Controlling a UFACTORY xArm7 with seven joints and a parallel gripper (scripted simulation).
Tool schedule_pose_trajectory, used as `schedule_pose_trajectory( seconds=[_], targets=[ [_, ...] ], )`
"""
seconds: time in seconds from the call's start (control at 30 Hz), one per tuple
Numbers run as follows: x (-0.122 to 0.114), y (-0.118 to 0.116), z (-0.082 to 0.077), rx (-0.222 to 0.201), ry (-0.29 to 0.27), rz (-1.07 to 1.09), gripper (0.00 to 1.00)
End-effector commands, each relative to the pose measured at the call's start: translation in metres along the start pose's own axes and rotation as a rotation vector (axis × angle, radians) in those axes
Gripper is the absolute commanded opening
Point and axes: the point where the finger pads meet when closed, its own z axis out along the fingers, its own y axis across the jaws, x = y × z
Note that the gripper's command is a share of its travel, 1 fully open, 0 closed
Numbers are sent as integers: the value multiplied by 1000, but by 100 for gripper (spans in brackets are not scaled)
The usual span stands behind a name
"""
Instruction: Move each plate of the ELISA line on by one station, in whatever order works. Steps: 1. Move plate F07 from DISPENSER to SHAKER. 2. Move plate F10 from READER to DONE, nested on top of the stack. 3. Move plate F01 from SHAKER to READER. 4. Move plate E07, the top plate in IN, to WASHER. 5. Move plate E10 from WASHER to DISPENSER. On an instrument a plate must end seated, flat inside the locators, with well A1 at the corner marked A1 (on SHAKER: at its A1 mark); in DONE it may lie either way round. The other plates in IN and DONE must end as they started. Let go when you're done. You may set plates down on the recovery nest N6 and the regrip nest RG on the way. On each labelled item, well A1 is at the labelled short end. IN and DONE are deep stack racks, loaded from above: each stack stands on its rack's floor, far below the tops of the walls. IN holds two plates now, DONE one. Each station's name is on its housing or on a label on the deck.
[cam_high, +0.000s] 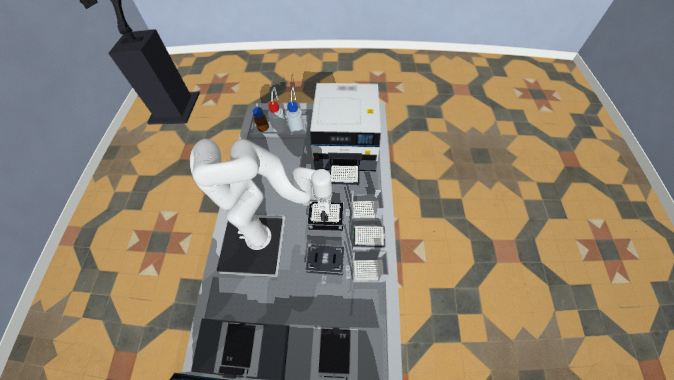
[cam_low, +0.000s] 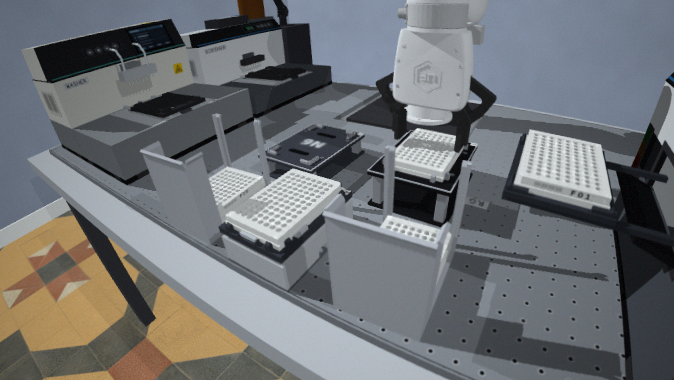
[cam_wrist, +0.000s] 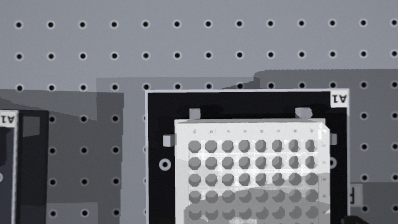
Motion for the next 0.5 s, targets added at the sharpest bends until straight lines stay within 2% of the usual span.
schedule_pose_trajectory(
  seconds=[0.0,0.47],
  targets=[
    [-1,0,-7,-1,-3,0,100],
    [-1,0,-23,-1,-3,0,100]
  ],
)
